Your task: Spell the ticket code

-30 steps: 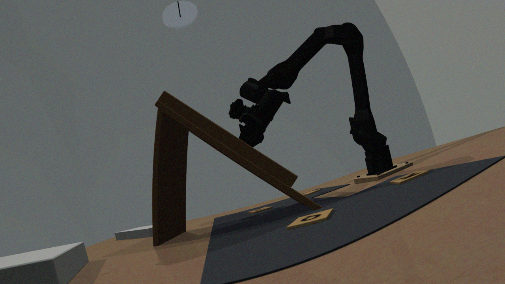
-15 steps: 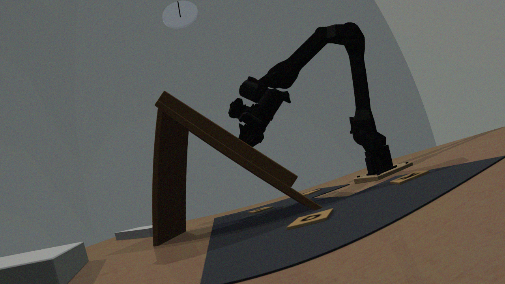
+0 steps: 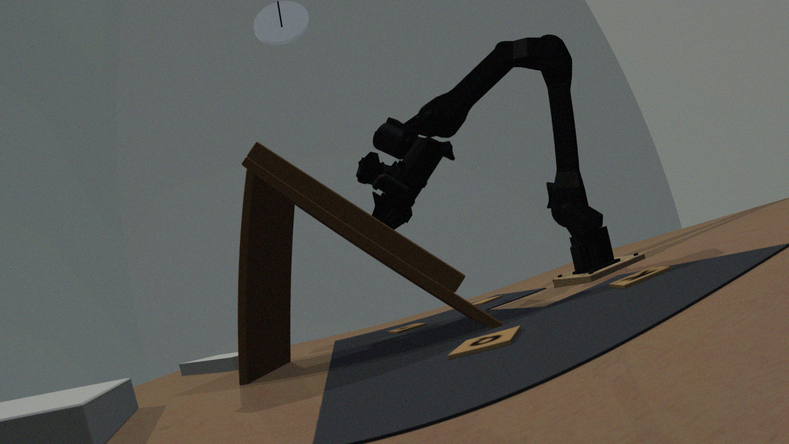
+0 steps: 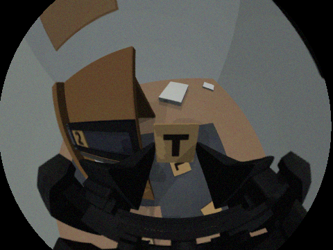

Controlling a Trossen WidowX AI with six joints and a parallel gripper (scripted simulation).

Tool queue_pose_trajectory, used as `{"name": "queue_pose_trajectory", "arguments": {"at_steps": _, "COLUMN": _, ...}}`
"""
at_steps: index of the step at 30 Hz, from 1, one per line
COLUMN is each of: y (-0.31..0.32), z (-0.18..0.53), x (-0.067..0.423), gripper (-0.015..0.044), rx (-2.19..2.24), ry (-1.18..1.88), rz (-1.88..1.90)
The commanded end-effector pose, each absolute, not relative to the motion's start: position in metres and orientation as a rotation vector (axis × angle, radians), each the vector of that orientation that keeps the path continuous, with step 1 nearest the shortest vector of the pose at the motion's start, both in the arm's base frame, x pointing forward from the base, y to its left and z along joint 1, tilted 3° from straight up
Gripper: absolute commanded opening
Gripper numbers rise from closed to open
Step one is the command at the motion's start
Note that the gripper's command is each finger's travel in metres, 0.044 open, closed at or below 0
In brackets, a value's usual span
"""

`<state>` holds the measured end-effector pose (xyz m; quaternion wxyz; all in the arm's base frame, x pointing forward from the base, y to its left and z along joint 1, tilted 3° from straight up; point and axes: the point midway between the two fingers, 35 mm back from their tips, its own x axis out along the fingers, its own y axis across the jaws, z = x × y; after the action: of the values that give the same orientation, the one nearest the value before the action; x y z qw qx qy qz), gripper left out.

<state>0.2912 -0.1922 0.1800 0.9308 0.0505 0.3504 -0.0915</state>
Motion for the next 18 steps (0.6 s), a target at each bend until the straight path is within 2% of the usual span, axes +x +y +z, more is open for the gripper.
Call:
{"name": "queue_pose_trajectory", "arguments": {"at_steps": 1, "y": -0.1904, "z": 0.1802, "x": 0.2917, "gripper": 0.0000, "rx": 0.105, "ry": 0.716, "rz": -0.191}}
{"name": "queue_pose_trajectory", "arguments": {"at_steps": 18, "y": -0.1821, "z": 0.1805, "x": 0.2936, "gripper": 0.0000, "rx": 0.106, "ry": 0.716, "rz": -0.190}}
